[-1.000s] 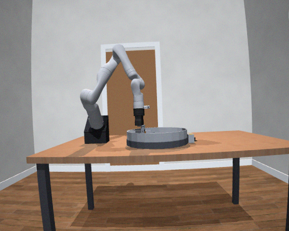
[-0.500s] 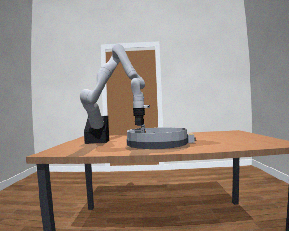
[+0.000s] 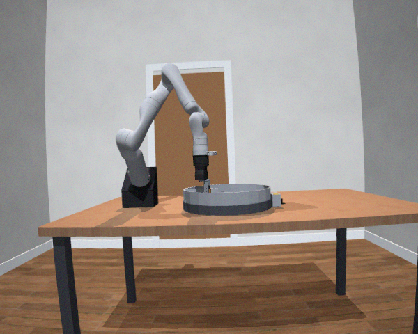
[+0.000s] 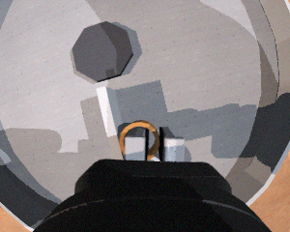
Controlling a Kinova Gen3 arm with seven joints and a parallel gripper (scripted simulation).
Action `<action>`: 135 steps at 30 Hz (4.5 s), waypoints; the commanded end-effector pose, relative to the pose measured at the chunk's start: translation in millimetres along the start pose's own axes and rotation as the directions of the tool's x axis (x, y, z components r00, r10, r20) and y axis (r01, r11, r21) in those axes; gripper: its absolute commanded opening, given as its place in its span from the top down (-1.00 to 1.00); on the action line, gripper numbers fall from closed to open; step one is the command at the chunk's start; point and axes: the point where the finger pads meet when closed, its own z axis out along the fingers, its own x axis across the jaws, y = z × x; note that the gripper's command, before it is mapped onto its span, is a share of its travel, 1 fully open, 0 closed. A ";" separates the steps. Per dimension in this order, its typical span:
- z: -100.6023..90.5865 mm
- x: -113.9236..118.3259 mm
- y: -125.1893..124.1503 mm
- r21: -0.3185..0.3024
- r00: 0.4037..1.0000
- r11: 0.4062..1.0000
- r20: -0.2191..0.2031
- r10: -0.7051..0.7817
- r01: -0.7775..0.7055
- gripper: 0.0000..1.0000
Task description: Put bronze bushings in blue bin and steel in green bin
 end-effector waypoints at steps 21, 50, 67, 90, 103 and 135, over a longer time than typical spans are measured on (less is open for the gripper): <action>-6.4 -0.7 -0.7 0.003 1.000 1.000 0.001 -0.001 0.001 1.00; -37.5 -0.6 -0.6 0.003 1.000 1.000 0.001 -0.001 0.001 1.00; -76.2 -0.5 -0.5 0.003 1.000 1.000 0.001 -0.001 0.001 1.00; -76.2 -101.7 4.3 0.003 1.000 1.000 0.001 -0.001 0.001 1.00; -76.3 -180.4 8.1 0.003 1.000 1.000 0.001 -0.001 0.001 1.00; -76.7 -394.3 18.3 0.003 1.000 1.000 0.001 -0.001 0.001 1.00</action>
